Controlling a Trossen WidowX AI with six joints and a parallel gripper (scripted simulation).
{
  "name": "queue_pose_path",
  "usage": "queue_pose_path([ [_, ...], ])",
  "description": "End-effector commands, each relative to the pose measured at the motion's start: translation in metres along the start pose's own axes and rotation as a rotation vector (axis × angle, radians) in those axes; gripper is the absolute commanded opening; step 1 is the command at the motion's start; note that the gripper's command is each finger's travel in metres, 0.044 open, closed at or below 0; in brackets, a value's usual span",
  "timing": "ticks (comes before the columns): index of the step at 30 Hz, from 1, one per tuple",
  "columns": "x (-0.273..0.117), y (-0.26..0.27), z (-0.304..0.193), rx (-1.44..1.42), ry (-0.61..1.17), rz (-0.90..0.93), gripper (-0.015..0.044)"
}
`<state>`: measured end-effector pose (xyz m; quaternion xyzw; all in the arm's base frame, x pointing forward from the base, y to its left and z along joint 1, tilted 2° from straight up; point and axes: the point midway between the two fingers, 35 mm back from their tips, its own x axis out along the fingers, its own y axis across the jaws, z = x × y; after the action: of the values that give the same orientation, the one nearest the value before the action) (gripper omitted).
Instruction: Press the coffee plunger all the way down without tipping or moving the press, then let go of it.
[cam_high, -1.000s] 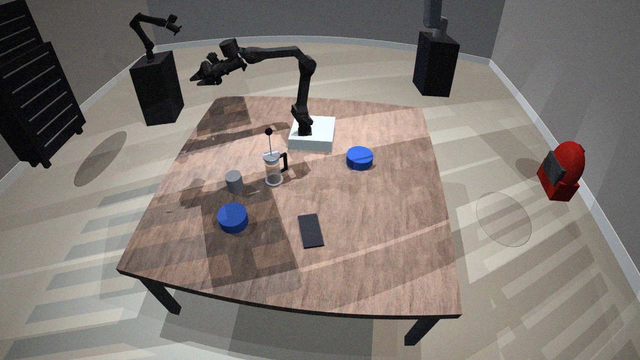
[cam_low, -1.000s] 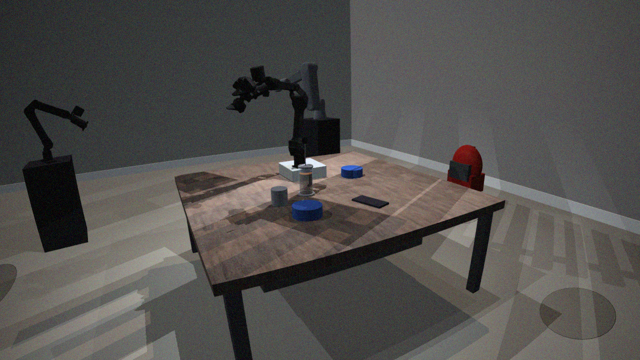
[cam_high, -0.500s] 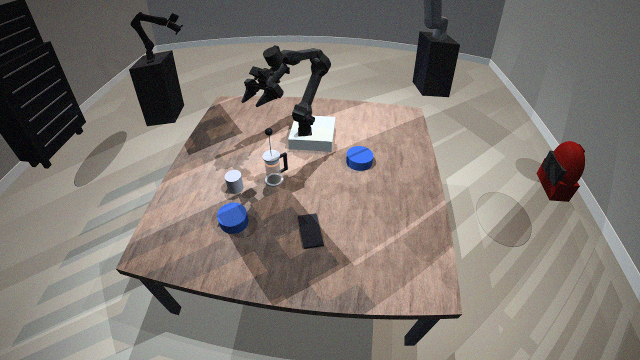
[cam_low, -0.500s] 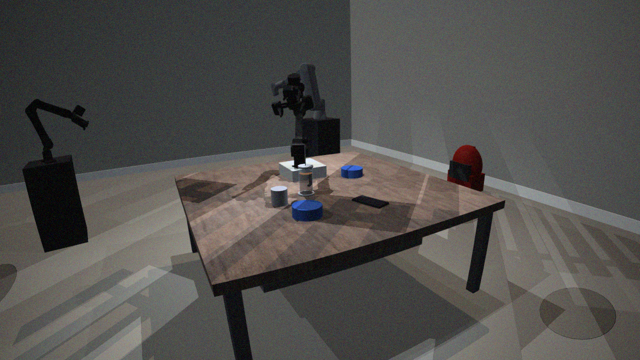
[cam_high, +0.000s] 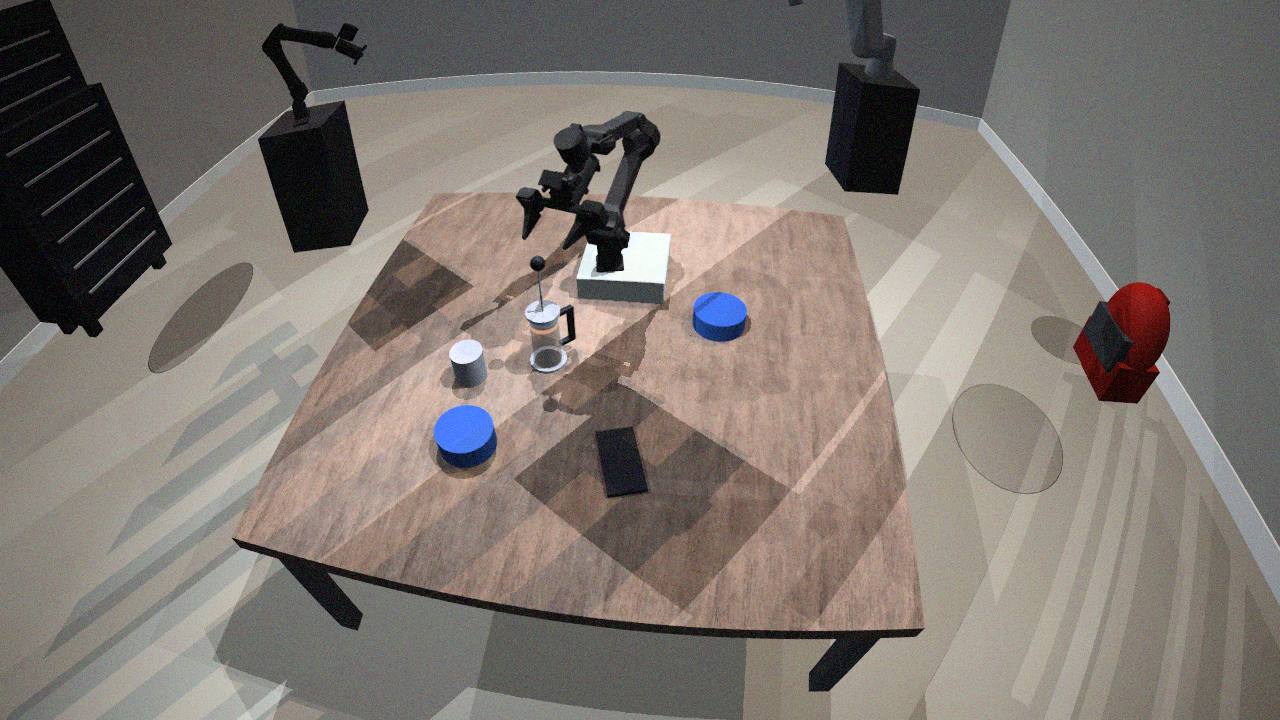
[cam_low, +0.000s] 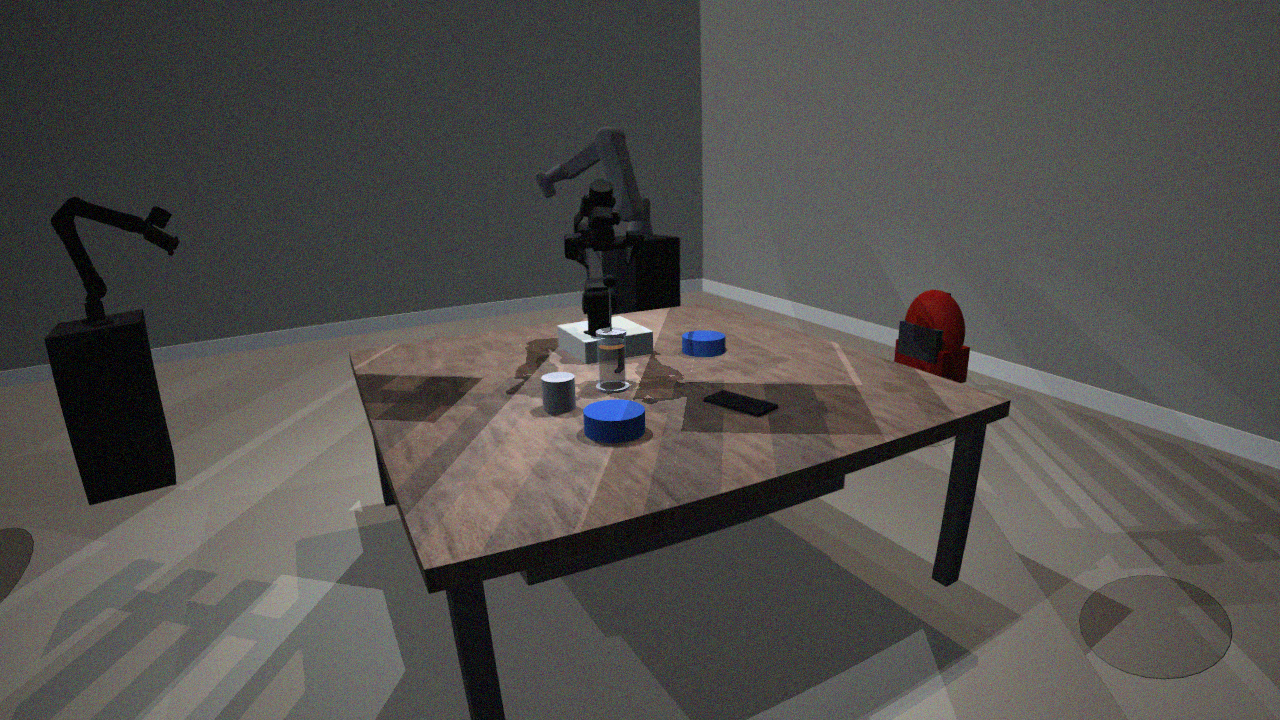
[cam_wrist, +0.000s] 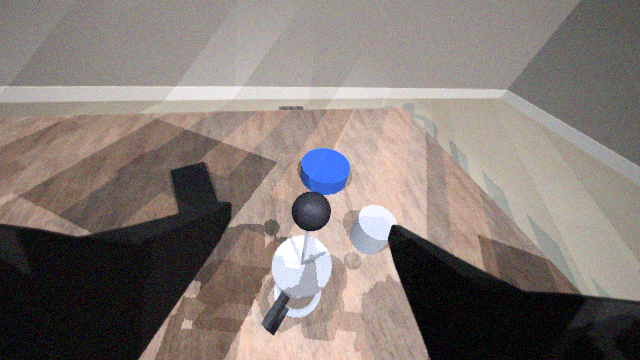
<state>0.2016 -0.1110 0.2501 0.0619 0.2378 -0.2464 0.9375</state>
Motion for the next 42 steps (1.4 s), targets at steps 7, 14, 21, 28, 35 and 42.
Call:
queue_pose_path([
  [7,0.004,0.000,-0.008,-0.006,-0.014,0.002,0.0440],
  [14,0.015,0.000,-0.008,-0.006,-0.014,0.002,0.0440],
  [21,0.026,0.000,-0.008,-0.006,-0.015,0.002,0.0440],
  [28,0.037,0.000,-0.008,-0.006,-0.016,0.002,0.0440],
  [35,0.042,0.000,-0.009,-0.006,-0.016,0.002,0.0387],
  [42,0.042,0.000,-0.009,-0.006,-0.016,0.002,0.0204],
])
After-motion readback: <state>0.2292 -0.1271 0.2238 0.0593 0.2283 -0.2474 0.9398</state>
